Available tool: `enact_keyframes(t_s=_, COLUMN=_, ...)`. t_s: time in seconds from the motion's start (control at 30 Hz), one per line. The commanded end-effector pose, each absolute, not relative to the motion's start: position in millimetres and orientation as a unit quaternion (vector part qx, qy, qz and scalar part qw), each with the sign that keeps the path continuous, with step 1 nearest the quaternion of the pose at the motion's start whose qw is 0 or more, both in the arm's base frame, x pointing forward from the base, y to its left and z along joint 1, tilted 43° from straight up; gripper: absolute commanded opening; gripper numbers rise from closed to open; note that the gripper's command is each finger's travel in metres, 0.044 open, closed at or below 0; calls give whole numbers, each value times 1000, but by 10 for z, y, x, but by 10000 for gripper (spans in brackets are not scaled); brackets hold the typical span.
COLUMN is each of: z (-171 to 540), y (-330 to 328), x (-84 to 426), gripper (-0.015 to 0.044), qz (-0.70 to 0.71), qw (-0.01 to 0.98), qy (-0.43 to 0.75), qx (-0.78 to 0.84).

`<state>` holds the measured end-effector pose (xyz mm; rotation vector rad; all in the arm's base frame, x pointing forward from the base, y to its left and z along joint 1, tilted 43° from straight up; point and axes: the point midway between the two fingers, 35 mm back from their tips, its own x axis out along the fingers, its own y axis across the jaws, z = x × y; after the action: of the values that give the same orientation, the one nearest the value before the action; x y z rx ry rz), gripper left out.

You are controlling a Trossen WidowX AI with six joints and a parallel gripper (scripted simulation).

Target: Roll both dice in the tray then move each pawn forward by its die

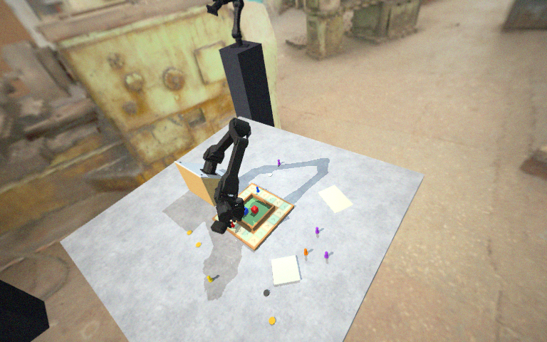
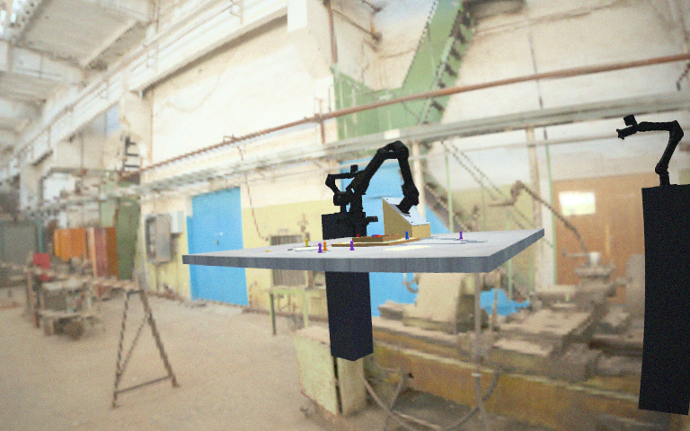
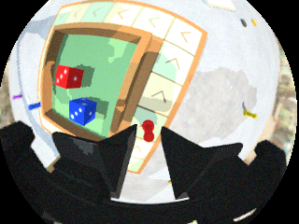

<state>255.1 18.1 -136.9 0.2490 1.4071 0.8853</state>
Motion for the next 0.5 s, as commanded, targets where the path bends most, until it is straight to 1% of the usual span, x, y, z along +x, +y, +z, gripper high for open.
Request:
enact_keyframes(t_s=0.0, z=-1374, y=199, x=2538, gripper=69, qz=392, qw=666, qy=624, qx=114)
enact_keyframes(t_s=0.33, z=-1374, y=199, x=2538, gripper=2, qz=392, qw=666, qy=624, qx=114)
enact_keyframes(t_s=0.47, z=-1309, y=124, x=2571, gripper=0, qz=391, qw=667, qy=624, qx=113)
